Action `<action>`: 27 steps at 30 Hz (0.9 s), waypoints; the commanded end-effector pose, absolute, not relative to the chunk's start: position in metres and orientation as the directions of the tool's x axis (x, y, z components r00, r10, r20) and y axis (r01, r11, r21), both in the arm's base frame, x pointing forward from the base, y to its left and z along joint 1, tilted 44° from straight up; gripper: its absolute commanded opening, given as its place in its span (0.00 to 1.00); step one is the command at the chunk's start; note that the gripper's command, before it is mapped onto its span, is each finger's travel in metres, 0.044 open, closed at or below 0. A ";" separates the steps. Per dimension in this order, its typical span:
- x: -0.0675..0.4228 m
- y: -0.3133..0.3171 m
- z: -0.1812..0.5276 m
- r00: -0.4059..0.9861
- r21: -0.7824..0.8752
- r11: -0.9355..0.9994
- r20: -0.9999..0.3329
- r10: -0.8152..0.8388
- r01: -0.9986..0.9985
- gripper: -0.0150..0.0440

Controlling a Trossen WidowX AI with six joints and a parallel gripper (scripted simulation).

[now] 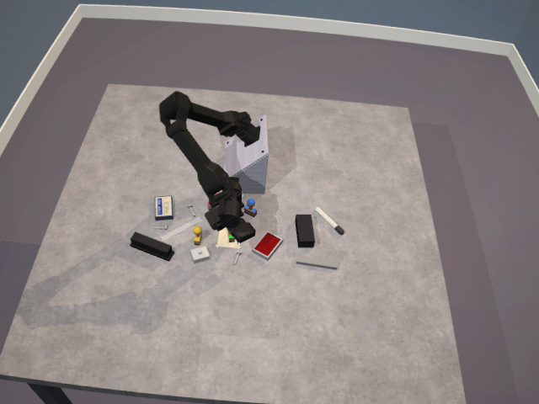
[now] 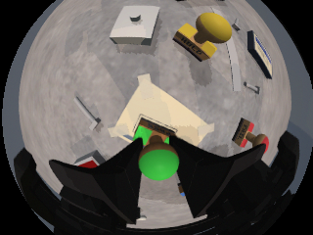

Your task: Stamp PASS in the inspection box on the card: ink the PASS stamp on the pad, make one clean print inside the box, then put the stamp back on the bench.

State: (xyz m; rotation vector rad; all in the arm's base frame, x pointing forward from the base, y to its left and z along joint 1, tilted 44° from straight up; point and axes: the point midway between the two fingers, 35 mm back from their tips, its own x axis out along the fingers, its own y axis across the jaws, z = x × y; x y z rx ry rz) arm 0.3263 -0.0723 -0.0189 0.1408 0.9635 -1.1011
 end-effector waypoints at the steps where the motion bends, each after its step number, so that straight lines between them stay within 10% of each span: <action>1: 0.327 -0.073 -0.019 0.109 -0.346 0.484 -0.715 -0.691 0.804 0.25; 27: 0.326 -0.068 -0.013 0.109 -0.345 0.484 -0.715 -0.690 0.804 0.25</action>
